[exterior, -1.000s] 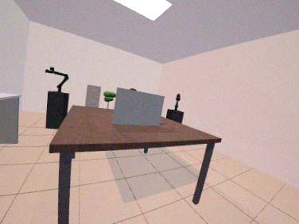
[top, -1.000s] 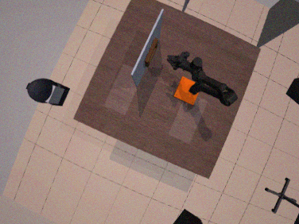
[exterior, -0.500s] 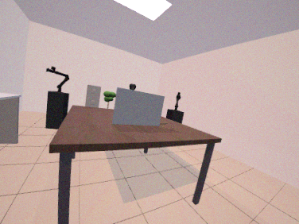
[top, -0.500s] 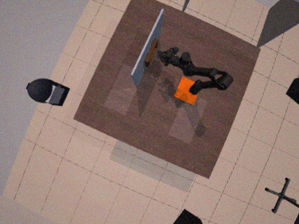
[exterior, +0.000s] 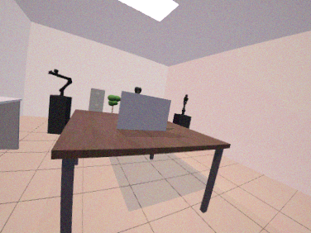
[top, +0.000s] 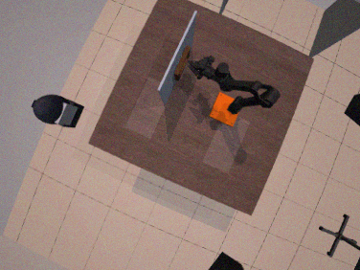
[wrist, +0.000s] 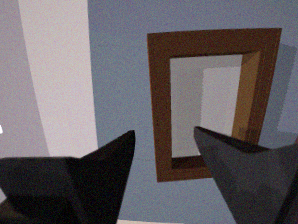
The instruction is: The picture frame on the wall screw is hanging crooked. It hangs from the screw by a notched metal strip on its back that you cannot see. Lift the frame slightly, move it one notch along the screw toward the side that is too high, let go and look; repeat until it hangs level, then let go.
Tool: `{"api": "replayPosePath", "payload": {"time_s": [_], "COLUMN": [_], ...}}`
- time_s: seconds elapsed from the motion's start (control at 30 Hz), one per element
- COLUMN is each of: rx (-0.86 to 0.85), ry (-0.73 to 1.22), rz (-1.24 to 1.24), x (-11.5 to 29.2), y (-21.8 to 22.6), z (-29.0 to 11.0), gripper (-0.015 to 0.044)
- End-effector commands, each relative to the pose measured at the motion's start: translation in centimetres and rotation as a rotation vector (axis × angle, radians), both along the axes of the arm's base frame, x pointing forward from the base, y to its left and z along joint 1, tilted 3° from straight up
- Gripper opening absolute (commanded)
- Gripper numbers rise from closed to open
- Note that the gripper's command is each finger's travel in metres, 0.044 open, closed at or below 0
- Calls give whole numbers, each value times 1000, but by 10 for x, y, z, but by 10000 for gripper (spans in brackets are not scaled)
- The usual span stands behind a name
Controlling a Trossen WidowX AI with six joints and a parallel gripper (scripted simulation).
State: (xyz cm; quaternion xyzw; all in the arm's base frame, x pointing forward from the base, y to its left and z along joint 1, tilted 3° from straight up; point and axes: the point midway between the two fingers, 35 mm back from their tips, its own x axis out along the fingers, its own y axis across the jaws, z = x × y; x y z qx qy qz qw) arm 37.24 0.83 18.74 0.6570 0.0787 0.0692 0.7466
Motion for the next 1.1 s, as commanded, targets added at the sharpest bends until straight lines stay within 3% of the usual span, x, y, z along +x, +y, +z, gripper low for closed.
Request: {"api": "replayPosePath", "payload": {"time_s": [0.0, 1.07], "rx": [3, 4], "ry": [-2, -4], "rz": [-4, -4], "x": [5, 36], "y": [1, 7], "z": [1, 0], "gripper": [260, 260]}}
